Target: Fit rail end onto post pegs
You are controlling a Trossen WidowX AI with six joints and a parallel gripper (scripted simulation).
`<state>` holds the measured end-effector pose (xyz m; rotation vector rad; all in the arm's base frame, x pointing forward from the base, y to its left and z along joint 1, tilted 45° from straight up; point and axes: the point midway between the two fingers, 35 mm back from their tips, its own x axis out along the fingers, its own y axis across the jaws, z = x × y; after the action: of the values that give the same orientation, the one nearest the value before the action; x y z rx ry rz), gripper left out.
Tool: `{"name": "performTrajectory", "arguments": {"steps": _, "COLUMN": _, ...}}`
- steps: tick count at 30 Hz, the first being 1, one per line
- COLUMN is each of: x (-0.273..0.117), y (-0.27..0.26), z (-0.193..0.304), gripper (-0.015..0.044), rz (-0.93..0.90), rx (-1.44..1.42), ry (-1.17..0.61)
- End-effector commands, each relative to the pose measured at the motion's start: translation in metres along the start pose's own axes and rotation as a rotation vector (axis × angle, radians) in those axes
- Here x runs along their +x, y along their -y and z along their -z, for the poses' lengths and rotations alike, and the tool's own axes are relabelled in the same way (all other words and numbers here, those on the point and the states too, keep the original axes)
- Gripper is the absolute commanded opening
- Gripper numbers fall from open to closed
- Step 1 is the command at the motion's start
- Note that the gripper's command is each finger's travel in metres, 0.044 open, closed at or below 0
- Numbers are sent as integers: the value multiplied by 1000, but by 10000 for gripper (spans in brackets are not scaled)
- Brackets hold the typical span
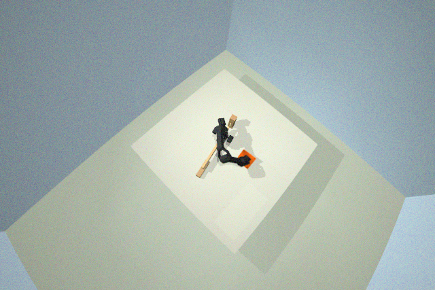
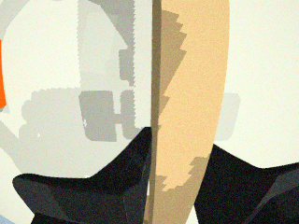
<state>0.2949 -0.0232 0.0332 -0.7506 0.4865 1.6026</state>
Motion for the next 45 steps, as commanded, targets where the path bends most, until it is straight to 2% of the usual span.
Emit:
{"name": "performTrajectory", "arguments": {"steps": 1, "x": -2, "y": 1, "z": 3, "gripper": 0, "rz": 8, "rx": -2, "ry": -7}}
{"name": "performTrajectory", "arguments": {"steps": 45, "x": -2, "y": 1, "z": 16, "gripper": 0, "rz": 8, "rx": -3, "ry": -7}}
